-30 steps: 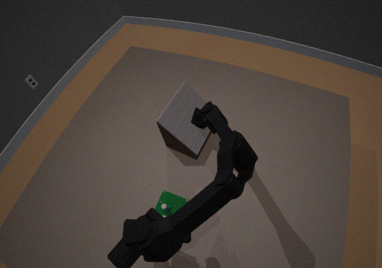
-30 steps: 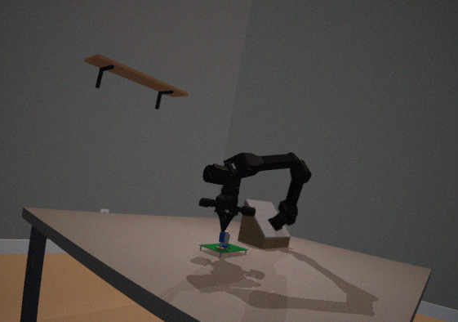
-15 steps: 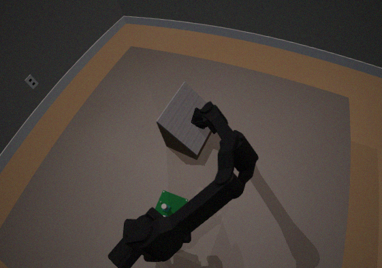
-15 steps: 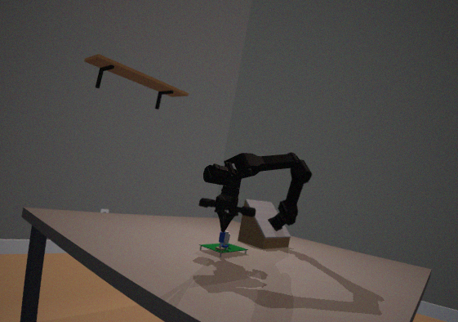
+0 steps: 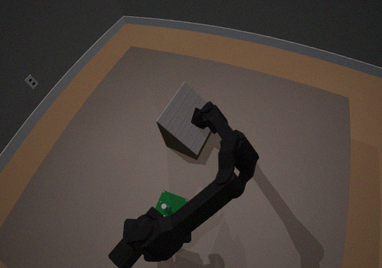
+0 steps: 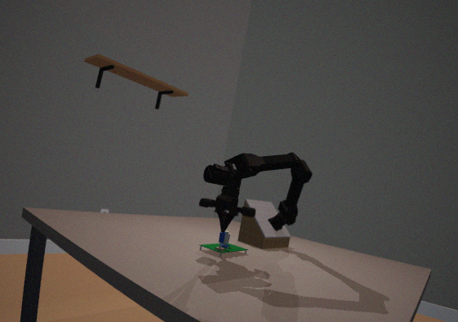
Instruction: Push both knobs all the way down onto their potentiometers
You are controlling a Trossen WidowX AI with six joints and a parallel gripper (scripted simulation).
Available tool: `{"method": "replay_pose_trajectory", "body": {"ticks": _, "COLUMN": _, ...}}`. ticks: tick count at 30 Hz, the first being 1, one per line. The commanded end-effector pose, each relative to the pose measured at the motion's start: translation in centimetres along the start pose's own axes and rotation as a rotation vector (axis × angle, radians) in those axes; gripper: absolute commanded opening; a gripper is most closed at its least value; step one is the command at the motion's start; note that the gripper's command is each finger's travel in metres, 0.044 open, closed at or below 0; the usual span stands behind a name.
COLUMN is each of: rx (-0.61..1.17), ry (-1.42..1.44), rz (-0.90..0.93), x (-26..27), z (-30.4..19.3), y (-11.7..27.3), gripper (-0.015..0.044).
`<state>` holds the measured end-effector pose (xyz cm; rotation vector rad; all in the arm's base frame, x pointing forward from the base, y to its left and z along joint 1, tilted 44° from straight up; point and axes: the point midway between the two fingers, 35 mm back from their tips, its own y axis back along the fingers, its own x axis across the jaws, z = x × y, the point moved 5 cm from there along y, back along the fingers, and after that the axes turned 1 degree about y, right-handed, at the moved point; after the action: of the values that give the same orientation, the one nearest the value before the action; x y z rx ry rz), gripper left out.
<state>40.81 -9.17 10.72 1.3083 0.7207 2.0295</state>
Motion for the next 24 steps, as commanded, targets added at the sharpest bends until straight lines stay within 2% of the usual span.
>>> {"method": "replay_pose_trajectory", "body": {"ticks": 1, "rx": 0.009, "ry": 0.011, "rz": 0.011, "x": 0.14, "z": 0.25, "y": -1.24, "gripper": 0.0}}
{"method": "replay_pose_trajectory", "body": {"ticks": 24, "rx": 0.009, "ry": 0.011, "rz": 0.011, "x": 0.15, "z": 0.25, "y": -2.08, "gripper": 0.0}}
